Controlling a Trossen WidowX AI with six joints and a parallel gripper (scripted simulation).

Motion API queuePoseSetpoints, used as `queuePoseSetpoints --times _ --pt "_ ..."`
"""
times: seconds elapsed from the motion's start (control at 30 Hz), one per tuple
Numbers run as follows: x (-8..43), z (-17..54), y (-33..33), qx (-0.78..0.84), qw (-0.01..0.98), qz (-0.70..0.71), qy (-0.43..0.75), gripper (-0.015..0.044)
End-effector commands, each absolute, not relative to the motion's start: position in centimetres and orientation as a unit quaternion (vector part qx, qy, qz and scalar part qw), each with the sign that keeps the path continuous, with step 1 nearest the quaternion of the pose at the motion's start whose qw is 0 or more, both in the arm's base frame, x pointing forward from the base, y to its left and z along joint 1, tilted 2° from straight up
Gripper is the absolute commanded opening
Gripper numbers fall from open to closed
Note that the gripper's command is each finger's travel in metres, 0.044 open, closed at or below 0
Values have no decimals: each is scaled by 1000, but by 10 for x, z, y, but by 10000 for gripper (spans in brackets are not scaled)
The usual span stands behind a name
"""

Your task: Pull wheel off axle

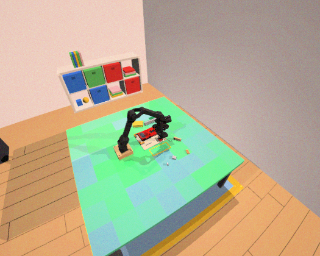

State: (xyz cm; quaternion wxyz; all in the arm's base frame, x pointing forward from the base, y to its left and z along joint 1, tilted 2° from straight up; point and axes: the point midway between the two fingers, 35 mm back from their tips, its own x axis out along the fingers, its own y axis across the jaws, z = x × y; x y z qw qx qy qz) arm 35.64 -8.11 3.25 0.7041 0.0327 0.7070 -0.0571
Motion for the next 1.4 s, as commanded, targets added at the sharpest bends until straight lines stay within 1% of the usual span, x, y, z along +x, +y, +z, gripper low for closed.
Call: queuePoseSetpoints --times 0.0,0.07,0.1,1.37 --pt "357 33 -81 33 704 -57 707 63" --pt "357 34 -81 33 704 -57 707 10" --pt "357 34 -81 33 704 -57 707 0" --pt "357 46 -81 32 706 -57 706 0"
